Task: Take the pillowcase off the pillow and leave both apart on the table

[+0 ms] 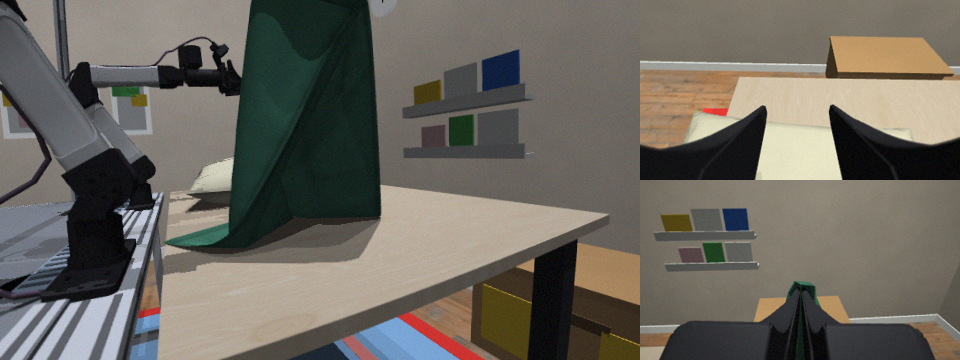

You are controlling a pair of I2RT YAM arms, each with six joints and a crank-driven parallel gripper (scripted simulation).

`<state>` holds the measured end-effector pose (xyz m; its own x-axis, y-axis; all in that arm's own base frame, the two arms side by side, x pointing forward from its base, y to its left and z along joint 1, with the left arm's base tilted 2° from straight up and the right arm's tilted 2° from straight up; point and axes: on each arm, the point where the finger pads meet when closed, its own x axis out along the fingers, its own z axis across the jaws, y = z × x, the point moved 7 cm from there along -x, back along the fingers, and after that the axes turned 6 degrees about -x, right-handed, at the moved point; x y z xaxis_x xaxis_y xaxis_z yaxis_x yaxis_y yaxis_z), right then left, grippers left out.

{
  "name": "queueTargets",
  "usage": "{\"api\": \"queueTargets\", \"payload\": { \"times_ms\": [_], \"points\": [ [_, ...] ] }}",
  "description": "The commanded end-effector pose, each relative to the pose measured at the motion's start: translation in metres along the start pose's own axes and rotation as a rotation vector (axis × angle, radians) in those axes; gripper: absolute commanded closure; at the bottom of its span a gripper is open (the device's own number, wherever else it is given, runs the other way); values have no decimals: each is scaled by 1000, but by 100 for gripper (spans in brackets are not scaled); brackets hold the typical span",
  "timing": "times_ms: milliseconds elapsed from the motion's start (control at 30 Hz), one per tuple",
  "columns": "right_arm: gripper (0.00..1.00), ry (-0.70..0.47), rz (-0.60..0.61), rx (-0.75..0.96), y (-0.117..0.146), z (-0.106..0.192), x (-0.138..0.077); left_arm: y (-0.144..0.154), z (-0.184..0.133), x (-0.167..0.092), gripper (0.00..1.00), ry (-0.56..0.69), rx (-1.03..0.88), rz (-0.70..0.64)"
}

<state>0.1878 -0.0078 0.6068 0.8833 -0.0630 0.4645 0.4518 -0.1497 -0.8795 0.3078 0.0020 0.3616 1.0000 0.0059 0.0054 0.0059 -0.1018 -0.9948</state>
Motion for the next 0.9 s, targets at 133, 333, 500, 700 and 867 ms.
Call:
{"api": "queueTargets", "payload": {
  "times_ms": [133,333,500,700,867],
  "points": [
    [99,-1,-74,12,-22,-2,-8,-18,-10,10,37,37,-10,-57],
    [99,9,-51,6,-8,-2,16,-18,-9,11,37,34,-9,-56],
    [99,19,-68,2,-9,-5,25,-18,-9,11,37,34,-9,-56],
    [99,36,-74,-6,-4,-9,43,-18,-9,11,37,34,-9,-56],
    [99,49,-75,-13,3,-13,59,-18,-9,11,37,34,-9,-56]
  ]
}}
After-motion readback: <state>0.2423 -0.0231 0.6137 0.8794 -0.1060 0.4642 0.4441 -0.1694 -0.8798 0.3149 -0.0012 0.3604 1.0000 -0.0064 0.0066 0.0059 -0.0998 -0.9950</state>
